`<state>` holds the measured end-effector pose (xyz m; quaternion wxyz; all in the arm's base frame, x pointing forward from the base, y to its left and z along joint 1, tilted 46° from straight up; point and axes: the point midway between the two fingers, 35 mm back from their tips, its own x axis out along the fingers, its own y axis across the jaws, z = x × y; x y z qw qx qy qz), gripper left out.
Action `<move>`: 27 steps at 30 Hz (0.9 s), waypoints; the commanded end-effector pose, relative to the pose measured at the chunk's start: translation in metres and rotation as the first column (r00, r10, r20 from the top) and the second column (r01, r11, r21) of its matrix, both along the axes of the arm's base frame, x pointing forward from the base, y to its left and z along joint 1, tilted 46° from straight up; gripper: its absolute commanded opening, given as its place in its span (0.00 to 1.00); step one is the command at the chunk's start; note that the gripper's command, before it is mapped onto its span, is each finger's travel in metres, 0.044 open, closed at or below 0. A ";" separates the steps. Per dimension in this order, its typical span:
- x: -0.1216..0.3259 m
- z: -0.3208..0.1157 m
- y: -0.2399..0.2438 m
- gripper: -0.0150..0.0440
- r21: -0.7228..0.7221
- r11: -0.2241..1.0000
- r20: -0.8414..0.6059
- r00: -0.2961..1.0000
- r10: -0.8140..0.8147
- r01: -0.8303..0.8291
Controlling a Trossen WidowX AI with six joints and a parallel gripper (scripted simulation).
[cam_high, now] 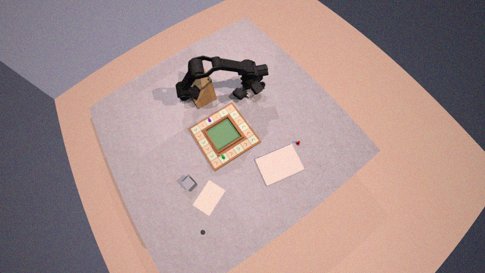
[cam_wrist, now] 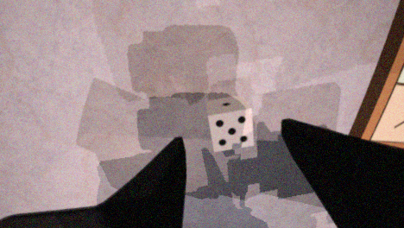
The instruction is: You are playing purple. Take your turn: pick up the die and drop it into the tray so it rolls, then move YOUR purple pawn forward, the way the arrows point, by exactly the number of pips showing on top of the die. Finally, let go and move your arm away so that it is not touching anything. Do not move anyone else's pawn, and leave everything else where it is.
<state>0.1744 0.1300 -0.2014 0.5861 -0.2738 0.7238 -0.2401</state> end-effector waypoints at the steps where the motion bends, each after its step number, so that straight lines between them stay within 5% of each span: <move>1: -0.002 -0.005 -0.006 0.72 -0.007 1.000 -0.006 1.000 0.005 -0.005; 12: -0.005 -0.016 -0.017 0.72 -0.007 1.000 -0.005 1.000 0.004 -0.005; 18: -0.005 -0.016 -0.017 0.45 -0.007 1.000 -0.005 1.000 0.004 -0.005; 24: -0.005 -0.016 -0.017 0.39 -0.007 1.000 -0.005 1.000 0.004 -0.005; 27: -0.003 -0.012 -0.013 0.25 -0.007 1.000 -0.005 1.000 0.005 -0.005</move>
